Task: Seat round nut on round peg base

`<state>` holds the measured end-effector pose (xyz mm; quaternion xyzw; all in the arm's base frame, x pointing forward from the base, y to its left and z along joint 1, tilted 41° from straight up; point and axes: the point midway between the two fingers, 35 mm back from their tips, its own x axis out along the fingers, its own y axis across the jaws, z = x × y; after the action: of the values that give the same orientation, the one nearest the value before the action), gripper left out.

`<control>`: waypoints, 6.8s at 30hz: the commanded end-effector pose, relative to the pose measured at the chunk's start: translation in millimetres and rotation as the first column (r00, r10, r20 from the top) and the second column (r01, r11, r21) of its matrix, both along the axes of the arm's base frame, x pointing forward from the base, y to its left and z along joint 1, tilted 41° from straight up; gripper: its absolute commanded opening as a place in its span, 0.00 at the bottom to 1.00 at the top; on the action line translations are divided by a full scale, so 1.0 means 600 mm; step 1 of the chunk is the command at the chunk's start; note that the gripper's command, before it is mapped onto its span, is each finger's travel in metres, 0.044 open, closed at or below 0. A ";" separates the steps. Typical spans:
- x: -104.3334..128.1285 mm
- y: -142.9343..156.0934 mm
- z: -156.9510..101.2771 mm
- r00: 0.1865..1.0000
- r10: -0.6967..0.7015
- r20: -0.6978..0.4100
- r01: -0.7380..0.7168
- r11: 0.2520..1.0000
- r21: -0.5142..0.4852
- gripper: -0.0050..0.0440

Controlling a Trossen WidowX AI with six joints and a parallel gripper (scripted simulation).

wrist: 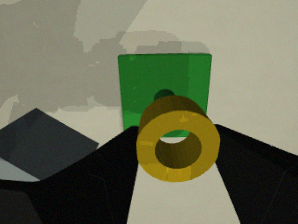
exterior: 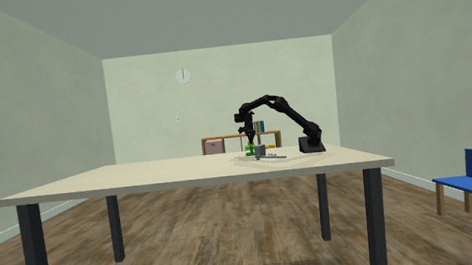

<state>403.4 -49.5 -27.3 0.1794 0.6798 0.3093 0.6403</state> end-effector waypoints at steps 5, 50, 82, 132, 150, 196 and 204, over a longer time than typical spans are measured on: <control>0.006 0.001 0.010 1.000 -0.006 0.021 0.006 1.000 -0.003 0.00; 0.006 0.006 0.006 1.000 -0.006 0.021 0.006 1.000 -0.003 0.00; 0.006 0.017 -0.008 1.000 -0.002 0.027 0.002 1.000 -0.009 0.00; 0.003 0.036 -0.031 1.000 -0.002 0.027 0.002 1.000 -0.008 0.00; 0.002 0.041 -0.037 1.000 -0.002 0.027 0.002 1.000 -0.008 0.00; 0.000 0.052 -0.050 1.000 -0.002 0.027 0.002 1.000 -0.007 0.00; 0.000 0.054 -0.052 1.000 -0.002 0.027 0.002 1.000 -0.007 0.00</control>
<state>398.4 -17.1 -64.4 0.1756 0.6794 0.3089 0.6420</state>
